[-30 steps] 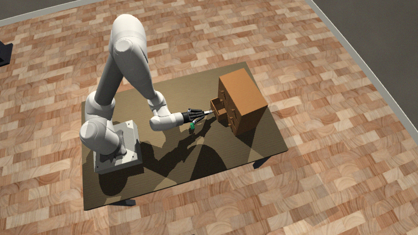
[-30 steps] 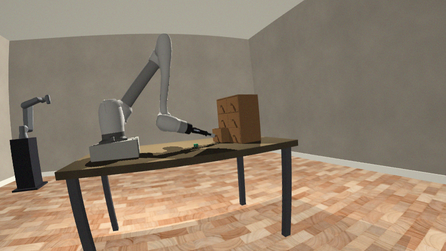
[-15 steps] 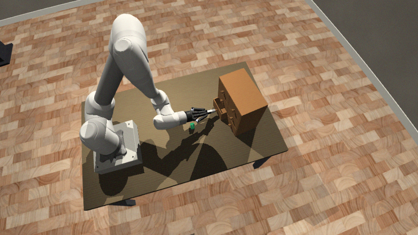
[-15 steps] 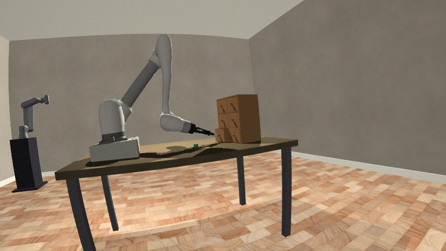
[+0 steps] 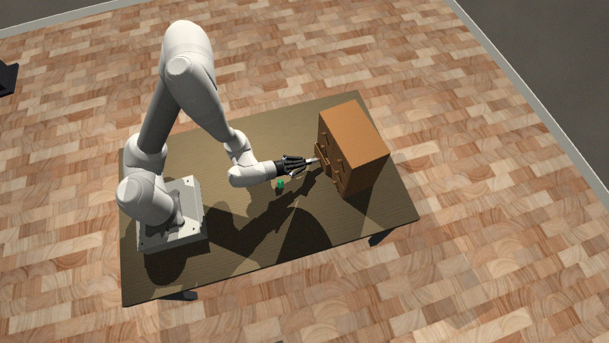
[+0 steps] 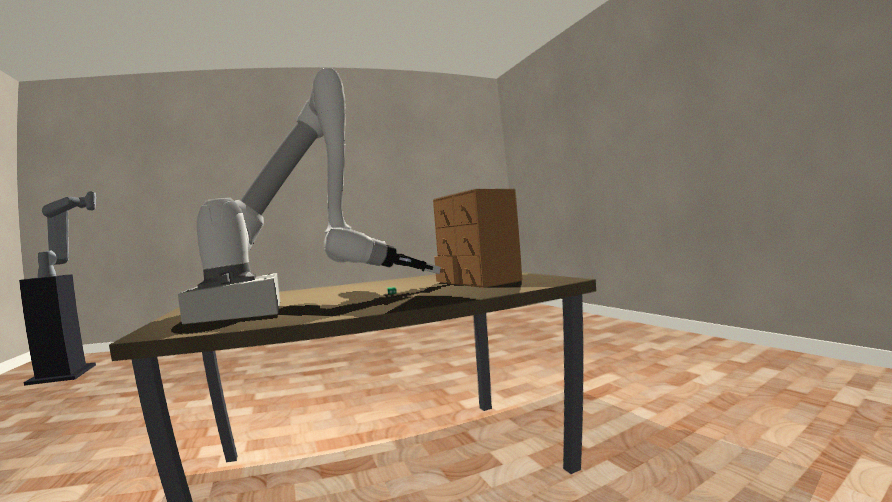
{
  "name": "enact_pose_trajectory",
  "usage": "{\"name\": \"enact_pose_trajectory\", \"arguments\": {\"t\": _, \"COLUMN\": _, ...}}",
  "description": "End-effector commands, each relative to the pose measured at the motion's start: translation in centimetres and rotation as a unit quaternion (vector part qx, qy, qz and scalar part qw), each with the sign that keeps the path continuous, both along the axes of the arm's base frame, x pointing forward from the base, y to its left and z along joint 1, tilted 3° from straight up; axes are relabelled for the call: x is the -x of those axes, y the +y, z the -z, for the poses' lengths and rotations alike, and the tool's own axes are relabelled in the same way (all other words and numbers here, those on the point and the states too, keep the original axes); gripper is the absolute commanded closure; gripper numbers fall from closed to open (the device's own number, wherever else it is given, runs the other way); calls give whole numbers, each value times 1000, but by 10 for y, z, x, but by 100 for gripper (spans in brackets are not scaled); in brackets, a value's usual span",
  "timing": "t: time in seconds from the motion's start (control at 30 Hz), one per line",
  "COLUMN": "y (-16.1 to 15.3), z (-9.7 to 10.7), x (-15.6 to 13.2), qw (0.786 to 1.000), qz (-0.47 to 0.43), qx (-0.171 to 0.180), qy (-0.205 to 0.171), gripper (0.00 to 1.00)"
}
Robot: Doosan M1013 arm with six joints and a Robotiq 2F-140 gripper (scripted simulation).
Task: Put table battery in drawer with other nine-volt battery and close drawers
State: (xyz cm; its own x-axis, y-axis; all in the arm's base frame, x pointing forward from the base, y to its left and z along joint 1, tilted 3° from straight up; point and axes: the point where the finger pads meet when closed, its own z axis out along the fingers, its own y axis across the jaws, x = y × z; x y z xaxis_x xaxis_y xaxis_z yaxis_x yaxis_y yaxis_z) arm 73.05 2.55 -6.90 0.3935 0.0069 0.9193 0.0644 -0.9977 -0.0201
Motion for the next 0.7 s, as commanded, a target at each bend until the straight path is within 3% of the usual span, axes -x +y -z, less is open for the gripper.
{"name": "enact_pose_trajectory", "arguments": {"t": 0.0, "y": 0, "z": 0, "x": -4, "qw": 1000, "qz": 0, "qx": 0, "qy": 0, "gripper": 100}}
{"name": "enact_pose_trajectory", "arguments": {"t": 0.67, "y": 1, "z": 1, "x": -17, "qw": 1000, "qz": 0, "qx": 0, "qy": 0, "gripper": 100}}
